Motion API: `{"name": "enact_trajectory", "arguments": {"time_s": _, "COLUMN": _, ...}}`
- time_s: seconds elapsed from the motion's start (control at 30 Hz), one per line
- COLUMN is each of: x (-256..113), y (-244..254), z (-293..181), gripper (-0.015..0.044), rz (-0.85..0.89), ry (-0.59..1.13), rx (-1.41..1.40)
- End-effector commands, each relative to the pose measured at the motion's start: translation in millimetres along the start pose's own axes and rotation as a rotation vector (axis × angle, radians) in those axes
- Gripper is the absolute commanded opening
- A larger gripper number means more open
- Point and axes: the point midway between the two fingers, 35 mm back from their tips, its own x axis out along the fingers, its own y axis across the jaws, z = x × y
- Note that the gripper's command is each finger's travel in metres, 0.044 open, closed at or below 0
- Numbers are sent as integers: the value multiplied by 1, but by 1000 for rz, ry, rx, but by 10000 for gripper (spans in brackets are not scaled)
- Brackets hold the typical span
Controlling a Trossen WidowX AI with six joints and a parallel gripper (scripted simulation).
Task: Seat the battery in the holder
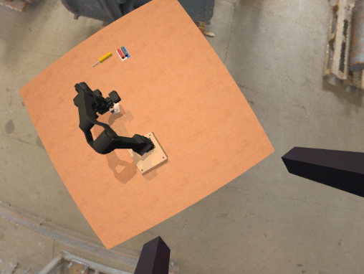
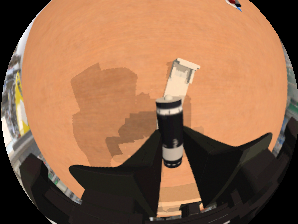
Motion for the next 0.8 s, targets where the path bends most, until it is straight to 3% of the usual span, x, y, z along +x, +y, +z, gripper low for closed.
{"name": "enact_trajectory", "arguments": {"time_s": 0.0, "x": -5, "y": -13, "z": 15, "gripper": 63, "rz": 0, "ry": 0, "rx": 261}}
{"name": "enact_trajectory", "arguments": {"time_s": 0.13, "x": -7, "y": -21, "z": 23, "gripper": 63, "rz": -3, "ry": 2, "rx": 411}}
{"name": "enact_trajectory", "arguments": {"time_s": 0.43, "x": -5, "y": -21, "z": 23, "gripper": 63, "rz": -4, "ry": -6, "rx": 415}}
{"name": "enact_trajectory", "arguments": {"time_s": 0.77, "x": 16, "y": -22, "z": 26, "gripper": 63, "rz": -31, "ry": -131, "rx": 404}}
